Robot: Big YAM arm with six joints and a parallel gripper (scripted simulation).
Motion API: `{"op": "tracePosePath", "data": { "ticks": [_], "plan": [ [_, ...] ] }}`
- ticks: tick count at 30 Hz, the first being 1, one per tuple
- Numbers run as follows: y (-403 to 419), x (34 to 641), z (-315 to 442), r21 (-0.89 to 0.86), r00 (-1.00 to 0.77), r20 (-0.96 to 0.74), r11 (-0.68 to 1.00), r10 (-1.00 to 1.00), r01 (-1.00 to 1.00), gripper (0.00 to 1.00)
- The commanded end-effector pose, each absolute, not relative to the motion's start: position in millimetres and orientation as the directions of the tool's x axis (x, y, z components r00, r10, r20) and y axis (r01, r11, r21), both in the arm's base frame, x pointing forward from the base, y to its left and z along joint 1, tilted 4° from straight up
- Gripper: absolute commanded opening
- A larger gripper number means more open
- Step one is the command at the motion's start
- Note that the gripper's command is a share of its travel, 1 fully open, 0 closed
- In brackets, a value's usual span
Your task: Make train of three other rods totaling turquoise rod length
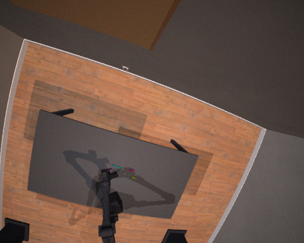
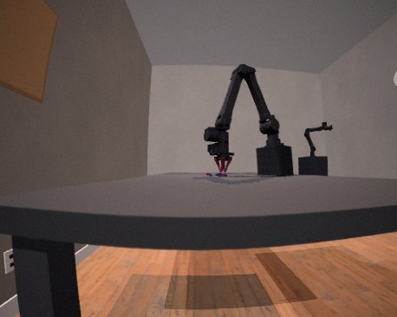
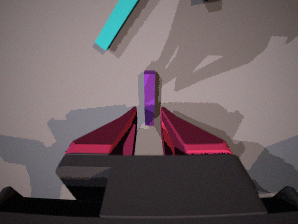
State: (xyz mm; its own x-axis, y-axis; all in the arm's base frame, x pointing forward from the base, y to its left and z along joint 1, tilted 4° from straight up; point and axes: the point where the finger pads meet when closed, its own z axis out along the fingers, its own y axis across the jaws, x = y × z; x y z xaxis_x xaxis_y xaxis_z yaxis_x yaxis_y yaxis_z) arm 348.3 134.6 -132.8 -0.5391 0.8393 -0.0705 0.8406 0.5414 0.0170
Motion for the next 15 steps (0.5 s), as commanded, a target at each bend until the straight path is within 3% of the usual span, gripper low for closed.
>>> {"op": "tracePosePath", "data": {
  "ticks": [1,15],
  "plan": [
    [137.5,349.3,-139.6,0.018,-0.533,-0.073,0.535,0.843,0.845,0.24],
    [137.4,358.9,-148.9,0.032,-0.53,-0.075,0.534,0.844,0.845,0.24]
  ]
}}
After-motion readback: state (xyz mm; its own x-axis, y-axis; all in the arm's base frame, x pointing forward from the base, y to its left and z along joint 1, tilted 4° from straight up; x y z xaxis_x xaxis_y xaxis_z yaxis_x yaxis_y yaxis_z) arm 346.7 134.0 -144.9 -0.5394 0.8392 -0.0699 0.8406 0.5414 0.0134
